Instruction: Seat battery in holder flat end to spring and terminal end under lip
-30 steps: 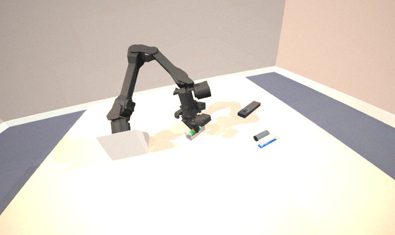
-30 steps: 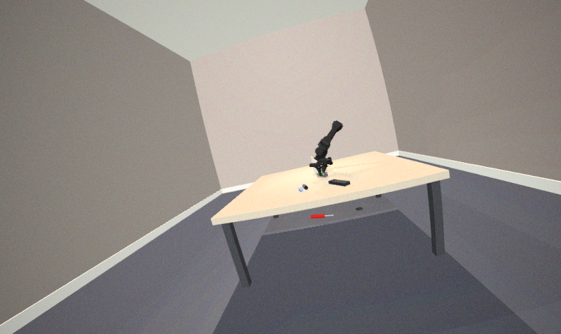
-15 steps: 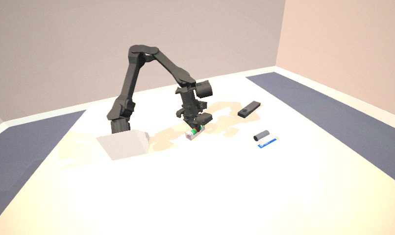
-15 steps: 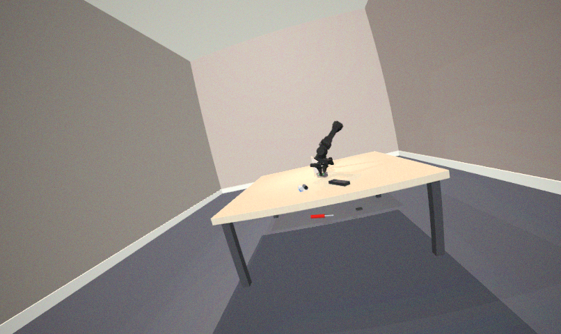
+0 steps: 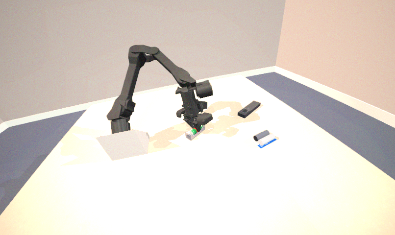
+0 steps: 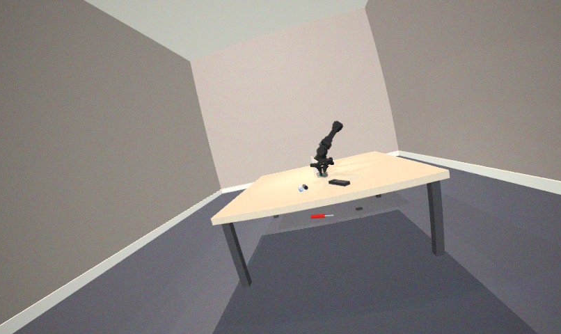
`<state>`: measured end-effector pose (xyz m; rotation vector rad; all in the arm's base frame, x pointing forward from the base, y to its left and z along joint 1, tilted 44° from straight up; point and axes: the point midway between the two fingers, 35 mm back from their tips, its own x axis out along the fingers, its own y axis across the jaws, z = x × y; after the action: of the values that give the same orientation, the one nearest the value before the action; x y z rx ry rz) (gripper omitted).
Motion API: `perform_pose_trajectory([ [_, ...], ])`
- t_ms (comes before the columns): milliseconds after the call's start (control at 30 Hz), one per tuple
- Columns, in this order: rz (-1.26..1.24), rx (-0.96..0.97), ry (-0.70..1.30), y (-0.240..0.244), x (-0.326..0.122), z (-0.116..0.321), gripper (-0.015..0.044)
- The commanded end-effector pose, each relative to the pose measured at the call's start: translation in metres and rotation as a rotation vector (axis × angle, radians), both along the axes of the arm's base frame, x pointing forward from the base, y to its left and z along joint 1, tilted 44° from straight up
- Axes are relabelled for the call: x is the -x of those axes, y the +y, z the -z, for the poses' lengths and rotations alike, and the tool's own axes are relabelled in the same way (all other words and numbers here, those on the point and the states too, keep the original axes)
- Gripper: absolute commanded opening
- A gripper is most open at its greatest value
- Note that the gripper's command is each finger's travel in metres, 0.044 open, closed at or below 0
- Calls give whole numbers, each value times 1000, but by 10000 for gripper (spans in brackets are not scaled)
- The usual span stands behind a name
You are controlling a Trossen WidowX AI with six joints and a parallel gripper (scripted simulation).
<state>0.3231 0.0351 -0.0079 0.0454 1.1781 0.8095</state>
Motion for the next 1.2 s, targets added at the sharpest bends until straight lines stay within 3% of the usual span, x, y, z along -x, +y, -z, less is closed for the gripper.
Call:
perform_pose_trajectory([
  [0,3,-2,-1,0,-1,0,139],
  [67,3,-2,-1,0,-1,0,188],
  [700,0,0,0,-11,1,-11,188],
  [1000,0,4,1,-62,9,-60,424],
  [1167,0,4,1,-66,11,-59,440],
])
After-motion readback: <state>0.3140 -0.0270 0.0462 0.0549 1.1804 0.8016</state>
